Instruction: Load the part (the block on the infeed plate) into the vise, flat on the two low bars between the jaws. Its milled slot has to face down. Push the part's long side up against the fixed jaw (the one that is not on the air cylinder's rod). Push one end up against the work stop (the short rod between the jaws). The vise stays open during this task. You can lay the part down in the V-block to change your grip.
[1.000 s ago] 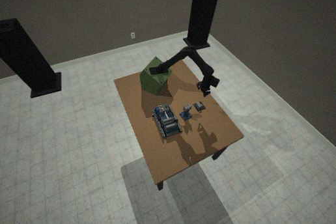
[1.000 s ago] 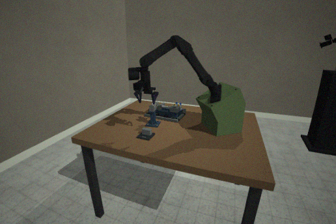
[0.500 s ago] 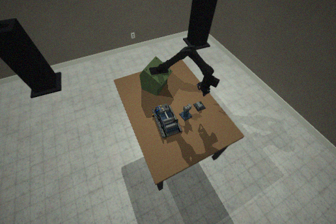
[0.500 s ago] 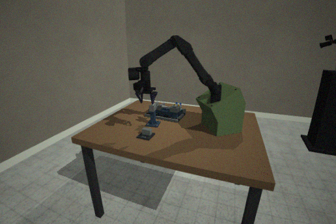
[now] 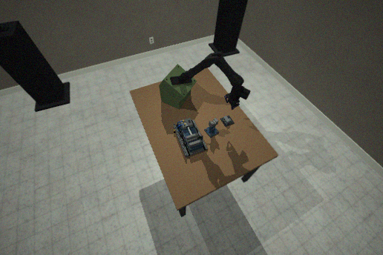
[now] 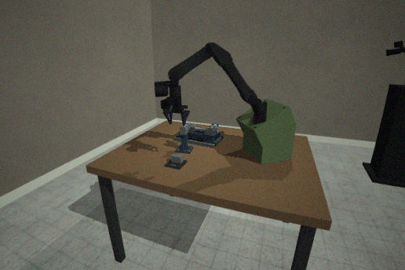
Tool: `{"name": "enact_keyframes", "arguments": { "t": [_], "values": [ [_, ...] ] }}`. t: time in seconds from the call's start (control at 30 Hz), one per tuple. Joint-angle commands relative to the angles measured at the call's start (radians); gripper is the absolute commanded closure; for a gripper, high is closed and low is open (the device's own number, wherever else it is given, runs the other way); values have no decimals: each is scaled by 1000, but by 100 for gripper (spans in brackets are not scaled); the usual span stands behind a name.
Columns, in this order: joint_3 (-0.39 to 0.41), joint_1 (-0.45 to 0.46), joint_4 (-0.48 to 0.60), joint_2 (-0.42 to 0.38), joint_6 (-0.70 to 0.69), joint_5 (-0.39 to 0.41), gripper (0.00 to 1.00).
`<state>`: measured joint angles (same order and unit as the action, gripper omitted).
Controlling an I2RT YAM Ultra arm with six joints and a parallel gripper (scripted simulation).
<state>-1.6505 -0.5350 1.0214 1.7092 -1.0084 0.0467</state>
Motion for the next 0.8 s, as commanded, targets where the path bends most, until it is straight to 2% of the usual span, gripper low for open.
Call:
{"name": "enact_keyframes", "arguments": {
  "t": [0.0, 0.77],
  "values": [
    [-44, 0, 14, -37, -5, 5, 19],
    [-38, -2, -20, -34, -4, 4, 19]
  ]
}}
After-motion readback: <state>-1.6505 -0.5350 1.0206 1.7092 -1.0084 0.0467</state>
